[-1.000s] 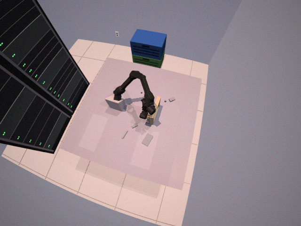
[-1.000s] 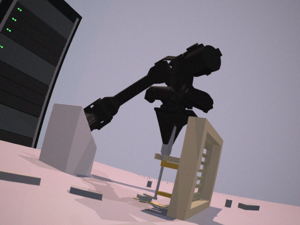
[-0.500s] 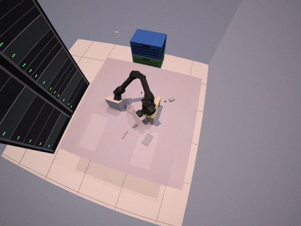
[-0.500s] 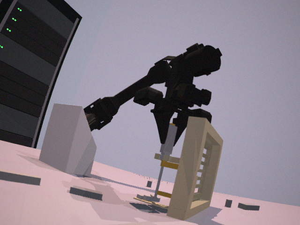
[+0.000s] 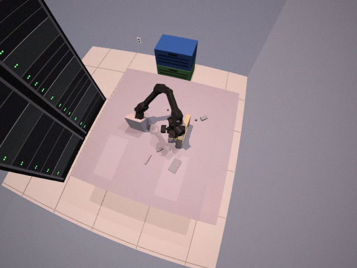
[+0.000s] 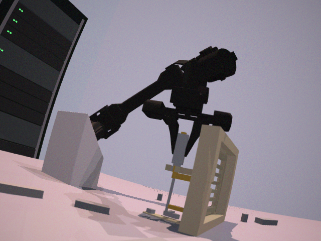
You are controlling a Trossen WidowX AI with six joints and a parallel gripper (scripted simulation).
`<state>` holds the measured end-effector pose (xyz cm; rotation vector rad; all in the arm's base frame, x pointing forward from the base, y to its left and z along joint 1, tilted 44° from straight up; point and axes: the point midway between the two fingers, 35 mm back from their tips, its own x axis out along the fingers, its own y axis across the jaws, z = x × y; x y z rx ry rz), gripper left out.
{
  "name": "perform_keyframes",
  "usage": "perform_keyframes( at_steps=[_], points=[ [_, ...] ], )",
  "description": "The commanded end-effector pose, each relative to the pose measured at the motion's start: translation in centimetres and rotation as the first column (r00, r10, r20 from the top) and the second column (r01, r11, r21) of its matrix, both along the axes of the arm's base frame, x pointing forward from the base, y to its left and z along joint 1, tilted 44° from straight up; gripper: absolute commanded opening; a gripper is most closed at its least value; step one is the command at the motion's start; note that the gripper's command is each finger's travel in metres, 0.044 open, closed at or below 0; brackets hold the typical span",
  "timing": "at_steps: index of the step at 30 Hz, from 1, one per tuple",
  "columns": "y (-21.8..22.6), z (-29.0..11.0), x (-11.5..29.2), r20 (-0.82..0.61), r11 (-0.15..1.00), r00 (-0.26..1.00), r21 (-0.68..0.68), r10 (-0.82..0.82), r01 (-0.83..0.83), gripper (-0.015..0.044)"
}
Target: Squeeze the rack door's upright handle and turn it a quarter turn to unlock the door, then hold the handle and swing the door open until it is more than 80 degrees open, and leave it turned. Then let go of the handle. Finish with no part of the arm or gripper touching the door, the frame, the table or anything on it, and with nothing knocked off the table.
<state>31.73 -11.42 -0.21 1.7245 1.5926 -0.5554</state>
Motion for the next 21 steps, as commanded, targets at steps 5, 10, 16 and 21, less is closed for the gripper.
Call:
perform_keyframes(
  at_steps=[5, 10, 16, 21],
  points=[
    [0.04, -0.02, 0.04, -0.308, 0.943, 0.899, 0.016, -0.313, 0.334, 0.0011],
    [0.04, -0.03, 0.04, -0.416, 0.894, 0.812, -0.006, -0.41, 0.449, 0.0011],
    [0.04, -0.03, 0.04, -0.416, 0.894, 0.812, -0.006, -0.41, 0.449, 0.0011],
    [0.04, -0.03, 0.04, -0.416, 0.894, 0.812, -0.006, -0.41, 0.449, 0.0011]
  ],
)
